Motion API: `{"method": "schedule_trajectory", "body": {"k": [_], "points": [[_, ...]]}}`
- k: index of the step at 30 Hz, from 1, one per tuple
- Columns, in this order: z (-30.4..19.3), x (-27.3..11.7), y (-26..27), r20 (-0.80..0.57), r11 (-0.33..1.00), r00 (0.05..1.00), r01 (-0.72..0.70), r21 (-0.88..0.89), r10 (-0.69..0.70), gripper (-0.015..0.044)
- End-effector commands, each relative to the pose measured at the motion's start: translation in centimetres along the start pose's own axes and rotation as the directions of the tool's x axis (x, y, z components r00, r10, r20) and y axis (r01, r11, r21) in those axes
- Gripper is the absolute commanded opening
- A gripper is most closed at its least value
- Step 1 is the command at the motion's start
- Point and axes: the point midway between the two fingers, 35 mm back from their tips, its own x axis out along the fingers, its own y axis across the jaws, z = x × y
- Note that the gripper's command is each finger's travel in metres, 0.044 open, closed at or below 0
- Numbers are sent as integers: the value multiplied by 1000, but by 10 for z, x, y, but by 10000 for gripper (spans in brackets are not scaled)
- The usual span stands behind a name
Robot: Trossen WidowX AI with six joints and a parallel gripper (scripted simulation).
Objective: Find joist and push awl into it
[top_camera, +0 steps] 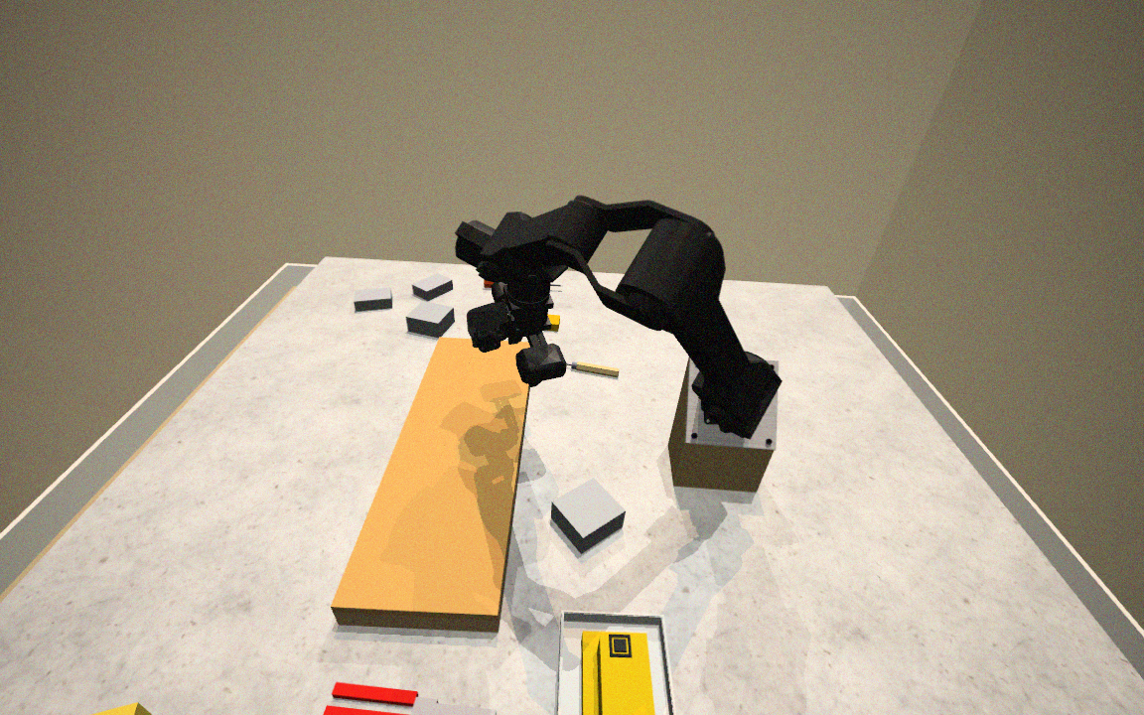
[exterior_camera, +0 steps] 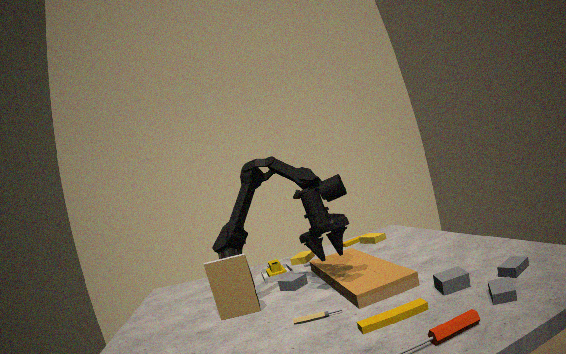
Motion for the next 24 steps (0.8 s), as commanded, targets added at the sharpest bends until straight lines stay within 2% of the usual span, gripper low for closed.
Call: {"method": "schedule_trajectory", "body": {"k": [1,6,11,24], "points": [[-57,18,-37,-49,983,998,-40,177,50,440],[-132,46,-59,-64,918,987,-111,382,146,440],[-193,75,-57,-37,826,967,-195,530,252,440],[-188,77,-58,-35,822,966,-199,534,256,440]]}}
